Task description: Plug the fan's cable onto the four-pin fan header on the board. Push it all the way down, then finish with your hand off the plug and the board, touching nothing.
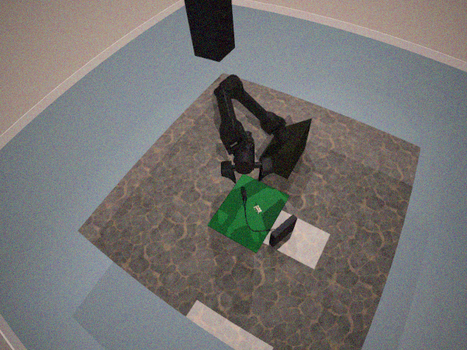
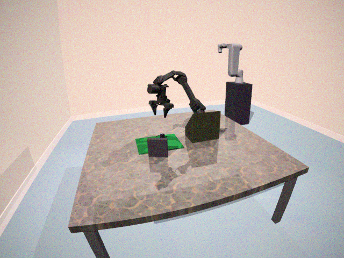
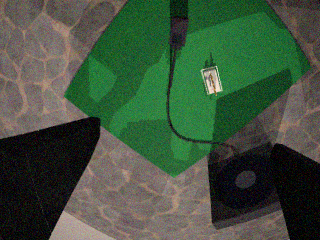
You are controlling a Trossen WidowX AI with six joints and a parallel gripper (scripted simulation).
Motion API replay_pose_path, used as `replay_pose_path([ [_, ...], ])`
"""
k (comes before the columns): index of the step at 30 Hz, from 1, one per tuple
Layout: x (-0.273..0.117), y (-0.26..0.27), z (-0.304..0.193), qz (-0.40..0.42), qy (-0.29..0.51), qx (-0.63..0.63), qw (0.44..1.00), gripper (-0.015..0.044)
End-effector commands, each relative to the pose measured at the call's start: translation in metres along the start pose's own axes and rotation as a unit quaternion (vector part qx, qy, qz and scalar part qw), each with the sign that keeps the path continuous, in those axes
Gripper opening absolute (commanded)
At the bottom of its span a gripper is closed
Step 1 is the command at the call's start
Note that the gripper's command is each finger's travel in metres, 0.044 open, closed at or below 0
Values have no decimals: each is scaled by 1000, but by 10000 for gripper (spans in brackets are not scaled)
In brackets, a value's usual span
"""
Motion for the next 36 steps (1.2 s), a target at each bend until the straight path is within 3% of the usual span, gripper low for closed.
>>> replay_pose_path([
  [1,22,18,18,9,-79,8,997,440],
  [8,30,18,18,9,-79,8,997,440],
  [16,118,20,34,11,-80,8,997,440],
  [36,141,21,37,11,-80,8,997,440],
])
Point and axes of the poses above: the point midway between the two fingers, 35 mm back from their tips, its own x axis out along the fingers, its own y axis across the jaws, z = x × y, the point moved 9 cm from there along -x, back along the fingers, and after that the axes turned 9 degrees about x, right-handed, at the moved point
